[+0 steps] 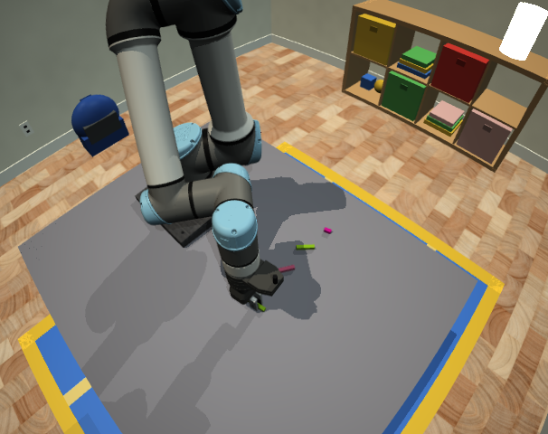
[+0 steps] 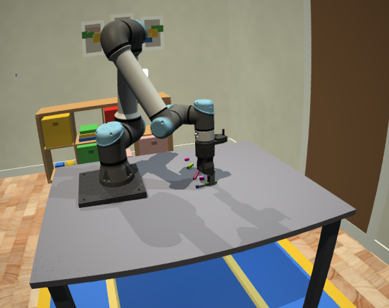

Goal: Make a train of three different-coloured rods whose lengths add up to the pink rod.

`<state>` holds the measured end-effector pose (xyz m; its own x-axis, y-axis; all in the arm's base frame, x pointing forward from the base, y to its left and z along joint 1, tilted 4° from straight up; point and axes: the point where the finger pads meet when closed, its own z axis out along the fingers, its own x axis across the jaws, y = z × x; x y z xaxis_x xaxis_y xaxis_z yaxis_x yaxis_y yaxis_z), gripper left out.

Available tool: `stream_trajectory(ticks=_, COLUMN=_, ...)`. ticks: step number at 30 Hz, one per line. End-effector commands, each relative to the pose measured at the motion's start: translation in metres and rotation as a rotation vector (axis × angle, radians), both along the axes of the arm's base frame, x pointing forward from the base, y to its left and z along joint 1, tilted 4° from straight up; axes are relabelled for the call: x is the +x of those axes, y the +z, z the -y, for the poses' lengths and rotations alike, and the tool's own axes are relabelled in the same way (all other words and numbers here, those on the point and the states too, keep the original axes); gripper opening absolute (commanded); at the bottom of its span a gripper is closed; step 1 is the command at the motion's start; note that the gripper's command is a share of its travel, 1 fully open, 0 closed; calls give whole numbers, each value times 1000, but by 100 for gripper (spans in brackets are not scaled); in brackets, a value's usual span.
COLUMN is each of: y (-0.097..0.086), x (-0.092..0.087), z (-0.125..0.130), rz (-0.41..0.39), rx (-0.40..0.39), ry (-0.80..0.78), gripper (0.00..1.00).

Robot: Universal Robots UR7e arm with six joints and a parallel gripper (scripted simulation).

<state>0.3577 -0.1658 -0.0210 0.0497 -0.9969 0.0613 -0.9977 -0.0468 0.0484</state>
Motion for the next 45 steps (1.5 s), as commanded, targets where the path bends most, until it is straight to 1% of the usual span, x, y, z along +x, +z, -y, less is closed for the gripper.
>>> stream_trajectory(ticks=1, y=0, x=0, z=0, rz=1, rx=-1, ry=0, gripper=24)
stream_trajectory(ticks=9, y=0, x=0, z=0, rz=1, rx=-1, ry=0, gripper=24)
stream_trajectory(ticks=10, y=0, x=0, z=0, rz=1, rx=-1, ry=0, gripper=30)
stream_trajectory(ticks=12, y=0, x=0, z=0, rz=1, rx=-1, ry=0, gripper=30)
stream_trajectory(ticks=13, y=0, x=0, z=0, rz=1, rx=-1, ry=0, gripper=36)
stream_trajectory(ticks=15, y=0, x=0, z=0, rz=1, rx=-1, ry=0, gripper=36)
stream_trajectory(ticks=16, y=0, x=0, z=0, rz=1, rx=-1, ry=0, gripper=42)
stream_trajectory(ticks=18, y=0, x=0, z=0, rz=1, rx=-1, ry=0, gripper=42)
stream_trajectory(ticks=19, y=0, x=0, z=0, rz=1, rx=-1, ry=0, gripper=48)
stream_trajectory(ticks=21, y=0, x=0, z=0, rz=1, rx=-1, ry=0, gripper=48)
stream_trajectory(ticks=22, y=0, x=0, z=0, rz=1, rx=-1, ry=0, gripper=54)
stream_trajectory(ticks=36, y=2, x=0, z=0, rz=1, rx=-1, ry=0, gripper=54)
stream_trajectory(ticks=39, y=6, x=1, z=0, rz=1, rx=-1, ry=0, gripper=54)
stream_trajectory(ticks=41, y=6, x=1, z=0, rz=1, rx=-1, ry=0, gripper=54)
stream_trajectory(ticks=45, y=19, x=1, z=-1, rz=1, rx=-1, ry=0, gripper=54)
